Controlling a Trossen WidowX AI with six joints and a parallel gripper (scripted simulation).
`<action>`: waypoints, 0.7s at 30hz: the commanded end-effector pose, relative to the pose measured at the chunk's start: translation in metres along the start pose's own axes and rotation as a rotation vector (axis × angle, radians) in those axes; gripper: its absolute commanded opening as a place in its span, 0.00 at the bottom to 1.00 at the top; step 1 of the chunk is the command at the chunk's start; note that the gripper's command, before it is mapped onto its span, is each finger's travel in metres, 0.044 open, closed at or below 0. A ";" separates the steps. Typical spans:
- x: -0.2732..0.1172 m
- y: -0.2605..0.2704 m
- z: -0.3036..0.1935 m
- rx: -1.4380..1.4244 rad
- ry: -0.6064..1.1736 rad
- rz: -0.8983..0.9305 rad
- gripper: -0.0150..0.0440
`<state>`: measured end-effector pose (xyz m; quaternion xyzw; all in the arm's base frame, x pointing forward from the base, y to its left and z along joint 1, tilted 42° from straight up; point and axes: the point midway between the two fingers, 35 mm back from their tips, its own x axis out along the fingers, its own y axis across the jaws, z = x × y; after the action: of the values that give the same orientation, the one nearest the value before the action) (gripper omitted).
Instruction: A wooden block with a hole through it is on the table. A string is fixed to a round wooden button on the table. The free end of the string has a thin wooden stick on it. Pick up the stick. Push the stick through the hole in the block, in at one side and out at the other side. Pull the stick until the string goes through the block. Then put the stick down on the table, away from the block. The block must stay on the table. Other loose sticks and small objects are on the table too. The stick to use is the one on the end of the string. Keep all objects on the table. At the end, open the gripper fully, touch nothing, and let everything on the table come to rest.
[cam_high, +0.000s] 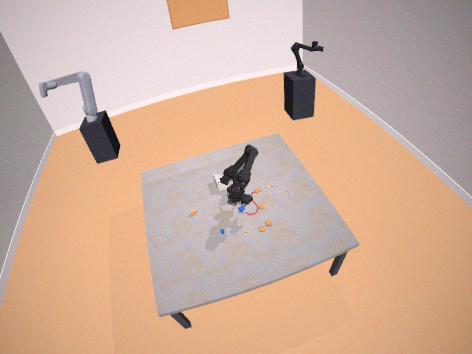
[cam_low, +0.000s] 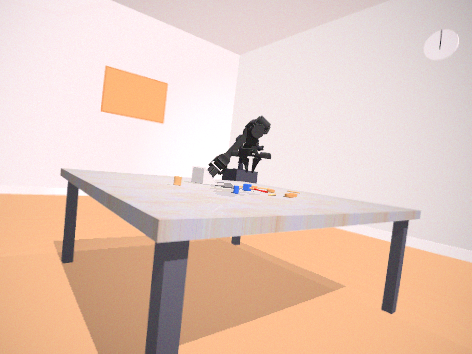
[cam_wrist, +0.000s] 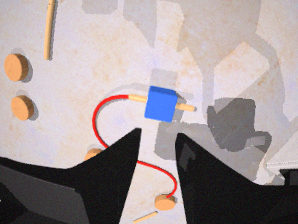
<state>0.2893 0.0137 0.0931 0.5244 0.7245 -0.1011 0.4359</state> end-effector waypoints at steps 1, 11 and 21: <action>-0.001 -0.020 0.000 -0.803 -0.008 -0.015 0.46; 0.000 -0.030 -0.001 -1.393 0.001 -0.021 0.46; 0.000 -0.032 -0.001 -1.513 0.003 -0.021 0.46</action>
<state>0.2682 0.0058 0.0864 0.1704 0.6524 0.3386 0.6563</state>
